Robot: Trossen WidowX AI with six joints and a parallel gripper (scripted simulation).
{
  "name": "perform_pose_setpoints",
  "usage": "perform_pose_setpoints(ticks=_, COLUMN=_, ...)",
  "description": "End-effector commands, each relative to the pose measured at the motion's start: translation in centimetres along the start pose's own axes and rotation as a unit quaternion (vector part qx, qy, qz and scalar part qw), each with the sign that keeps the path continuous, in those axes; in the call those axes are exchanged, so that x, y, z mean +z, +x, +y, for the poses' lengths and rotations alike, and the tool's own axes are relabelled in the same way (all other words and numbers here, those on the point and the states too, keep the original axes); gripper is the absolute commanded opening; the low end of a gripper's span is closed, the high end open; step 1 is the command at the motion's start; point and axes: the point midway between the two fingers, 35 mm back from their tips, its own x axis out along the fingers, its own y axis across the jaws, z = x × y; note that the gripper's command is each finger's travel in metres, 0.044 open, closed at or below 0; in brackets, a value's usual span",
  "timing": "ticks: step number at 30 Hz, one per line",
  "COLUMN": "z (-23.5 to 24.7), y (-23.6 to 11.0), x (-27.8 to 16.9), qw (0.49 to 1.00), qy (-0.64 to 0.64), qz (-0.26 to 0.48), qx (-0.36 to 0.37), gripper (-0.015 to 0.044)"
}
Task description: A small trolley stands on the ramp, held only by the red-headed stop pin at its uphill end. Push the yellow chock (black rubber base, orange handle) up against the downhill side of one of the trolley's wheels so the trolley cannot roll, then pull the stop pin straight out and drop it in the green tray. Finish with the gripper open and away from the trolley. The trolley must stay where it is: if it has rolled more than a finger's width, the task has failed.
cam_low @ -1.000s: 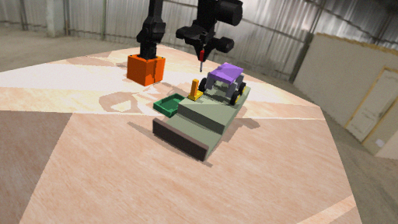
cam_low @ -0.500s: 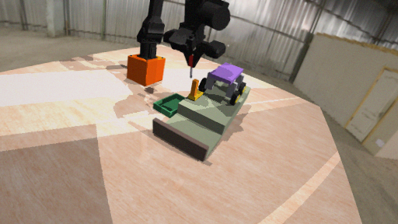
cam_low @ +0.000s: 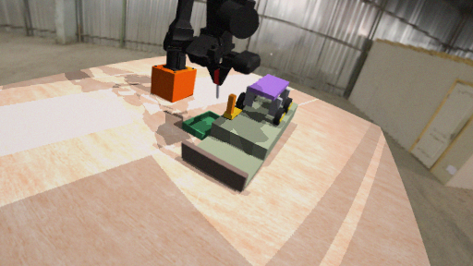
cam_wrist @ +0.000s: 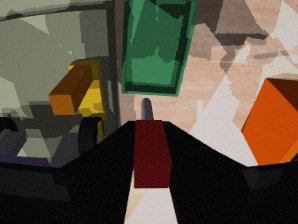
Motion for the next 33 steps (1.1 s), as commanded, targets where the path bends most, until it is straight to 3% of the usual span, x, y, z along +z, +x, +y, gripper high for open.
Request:
perform_pose_setpoints(ticks=1, z=0.13, y=-0.19, x=0.08, qw=1.0, qy=0.027, qz=-0.007, qx=0.004, gripper=0.0)
perform_pose_setpoints(ticks=16, z=0.0, y=-0.15, x=-0.21, qw=0.966, qy=0.253, qz=-0.041, qx=0.033, gripper=0.0)
perform_pose_setpoints(ticks=33, z=-0.02, y=-0.08, x=-0.52, qw=0.869, qy=0.485, qz=-0.068, qx=0.066, gripper=0.0)
